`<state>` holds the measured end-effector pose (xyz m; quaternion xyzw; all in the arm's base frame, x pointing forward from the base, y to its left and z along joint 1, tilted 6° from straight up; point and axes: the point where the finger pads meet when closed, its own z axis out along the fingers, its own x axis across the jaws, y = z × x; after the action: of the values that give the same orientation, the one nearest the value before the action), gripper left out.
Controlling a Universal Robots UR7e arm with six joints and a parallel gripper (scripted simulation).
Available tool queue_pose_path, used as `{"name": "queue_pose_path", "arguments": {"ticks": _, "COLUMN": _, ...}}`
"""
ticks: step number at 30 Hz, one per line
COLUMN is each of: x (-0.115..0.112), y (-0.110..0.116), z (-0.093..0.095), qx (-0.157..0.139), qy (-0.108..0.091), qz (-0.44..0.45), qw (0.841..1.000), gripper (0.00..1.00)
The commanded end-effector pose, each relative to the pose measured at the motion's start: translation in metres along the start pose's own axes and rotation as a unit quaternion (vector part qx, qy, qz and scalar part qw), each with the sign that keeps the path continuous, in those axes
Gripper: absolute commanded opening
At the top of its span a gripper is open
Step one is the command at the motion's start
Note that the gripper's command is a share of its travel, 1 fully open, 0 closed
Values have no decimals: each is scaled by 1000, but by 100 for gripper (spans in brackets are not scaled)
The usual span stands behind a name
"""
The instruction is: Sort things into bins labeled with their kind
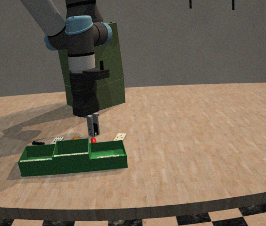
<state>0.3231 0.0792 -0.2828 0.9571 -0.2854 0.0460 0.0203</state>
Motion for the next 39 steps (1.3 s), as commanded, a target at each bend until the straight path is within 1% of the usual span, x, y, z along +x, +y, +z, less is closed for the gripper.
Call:
{"name": "queue_pose_path", "arguments": {"ticks": 1, "x": 0, "y": 0, "z": 0, "qx": 1, "qy": 0, "qz": 0, "qw": 1000, "gripper": 34}}
{"name": "queue_pose_path", "arguments": {"ticks": 17, "x": 0, "y": 0, "z": 0, "qx": 1, "qy": 0, "qz": 0, "qw": 1000, "gripper": 34}}
{"name": "queue_pose_path", "arguments": {"ticks": 23, "x": -1, "y": 0, "z": -21, "qx": 0, "qy": -1, "qz": -1, "qw": 1000, "gripper": 34}}
{"name": "queue_pose_path", "arguments": {"ticks": 25, "x": -1, "y": 0, "z": -21, "qx": 0, "qy": -1, "qz": -1, "qw": 1000, "gripper": 34}}
{"name": "queue_pose_path", "arguments": {"ticks": 37, "x": -2, "y": 0, "z": -61, "qx": 0, "qy": -1, "qz": -1, "qw": 1000, "gripper": 34}}
{"name": "queue_pose_path", "arguments": {"ticks": 39, "x": -1, "y": 0, "z": -61, "qx": 0, "qy": -1, "qz": -1, "qw": 1000, "gripper": 34}}
